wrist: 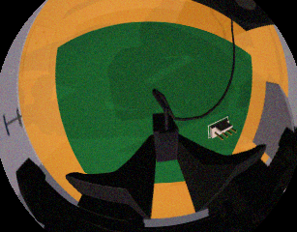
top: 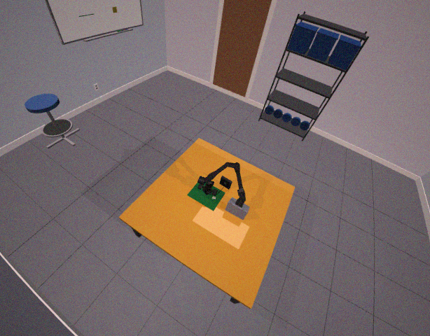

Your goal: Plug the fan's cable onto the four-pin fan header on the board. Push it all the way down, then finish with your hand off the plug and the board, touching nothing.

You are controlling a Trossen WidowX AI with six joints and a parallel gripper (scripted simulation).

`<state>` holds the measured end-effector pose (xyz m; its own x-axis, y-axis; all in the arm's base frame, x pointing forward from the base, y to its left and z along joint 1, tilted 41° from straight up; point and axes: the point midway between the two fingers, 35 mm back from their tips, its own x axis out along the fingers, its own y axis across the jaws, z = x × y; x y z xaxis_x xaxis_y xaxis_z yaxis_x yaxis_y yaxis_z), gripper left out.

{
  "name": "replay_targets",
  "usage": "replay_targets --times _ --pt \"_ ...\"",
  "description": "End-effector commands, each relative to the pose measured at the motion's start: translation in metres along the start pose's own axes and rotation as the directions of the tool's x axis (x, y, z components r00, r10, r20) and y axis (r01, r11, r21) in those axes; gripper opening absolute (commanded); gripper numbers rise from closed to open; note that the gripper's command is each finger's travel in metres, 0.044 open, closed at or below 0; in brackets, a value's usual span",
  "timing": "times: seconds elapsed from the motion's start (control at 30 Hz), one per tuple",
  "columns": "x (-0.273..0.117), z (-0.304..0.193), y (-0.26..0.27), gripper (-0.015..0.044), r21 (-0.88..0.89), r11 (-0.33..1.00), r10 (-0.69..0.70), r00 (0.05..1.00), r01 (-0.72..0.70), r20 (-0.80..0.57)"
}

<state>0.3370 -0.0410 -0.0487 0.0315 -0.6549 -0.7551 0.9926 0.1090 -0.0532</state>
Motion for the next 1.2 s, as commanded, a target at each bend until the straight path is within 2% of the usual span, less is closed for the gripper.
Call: replay_targets --times 0.0,0.13,0.37,0.77,1.17 --pt "-0.003 0.000 0.000 0.0000 0.001 1.000 0.000 1.000 0.000 0.000" --pt "-0.047 -0.001 0.001 0.0000 -0.004 1.000 -0.003 1.000 0.003 0.002" --pt "-0.049 -0.001 0.000 0.0000 -0.027 1.000 -0.003 1.000 0.003 0.002" --pt "-0.050 -0.003 -0.018 0.0000 -0.427 0.904 -0.003 1.000 0.004 0.002" --pt "-0.050 -0.005 -0.037 0.0000 -0.758 0.652 -0.004 1.000 0.004 0.002"
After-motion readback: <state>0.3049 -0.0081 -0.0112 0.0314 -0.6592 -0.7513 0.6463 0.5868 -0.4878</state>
